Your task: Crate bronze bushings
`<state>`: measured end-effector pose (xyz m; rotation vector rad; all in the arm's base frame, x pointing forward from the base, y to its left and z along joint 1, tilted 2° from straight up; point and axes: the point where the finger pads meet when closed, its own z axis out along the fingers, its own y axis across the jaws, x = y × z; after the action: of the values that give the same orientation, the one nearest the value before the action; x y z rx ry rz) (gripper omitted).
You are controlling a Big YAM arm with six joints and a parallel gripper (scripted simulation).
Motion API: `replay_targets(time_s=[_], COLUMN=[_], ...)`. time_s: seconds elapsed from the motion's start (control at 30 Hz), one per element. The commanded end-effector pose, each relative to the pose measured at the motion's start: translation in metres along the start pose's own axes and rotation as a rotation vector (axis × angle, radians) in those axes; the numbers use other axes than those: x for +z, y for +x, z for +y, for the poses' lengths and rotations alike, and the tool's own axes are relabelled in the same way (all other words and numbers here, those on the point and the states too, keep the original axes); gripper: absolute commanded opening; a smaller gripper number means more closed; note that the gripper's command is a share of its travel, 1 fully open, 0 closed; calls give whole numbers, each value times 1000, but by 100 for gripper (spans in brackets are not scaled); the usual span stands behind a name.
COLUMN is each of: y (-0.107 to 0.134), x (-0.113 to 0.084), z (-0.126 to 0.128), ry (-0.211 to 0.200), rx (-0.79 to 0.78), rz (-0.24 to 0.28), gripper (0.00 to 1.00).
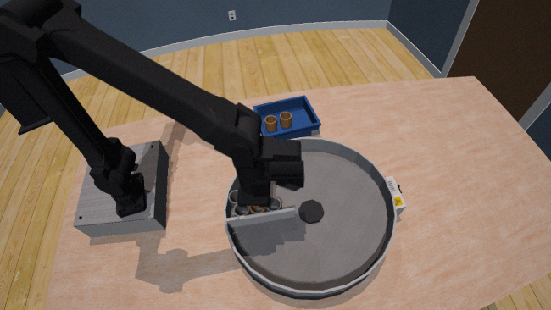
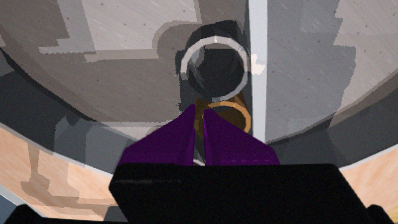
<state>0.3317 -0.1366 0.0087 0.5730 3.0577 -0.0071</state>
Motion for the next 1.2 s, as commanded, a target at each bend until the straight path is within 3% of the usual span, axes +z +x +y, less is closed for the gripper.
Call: replay_targets(time_s=[0.0, 0.3, 0.47, 0.53, 1.17], y=[-2, -3, -25, -25, -24], x=[1, -1, -30, -37, -70], z=[-8, -8, -8, -8, -7], ry=[13, 13, 15, 15, 14], rx=[5, 5, 6, 6, 6], rz=[-6, -7, -65, -65, -69], gripper=[0, 0, 0, 0, 0])
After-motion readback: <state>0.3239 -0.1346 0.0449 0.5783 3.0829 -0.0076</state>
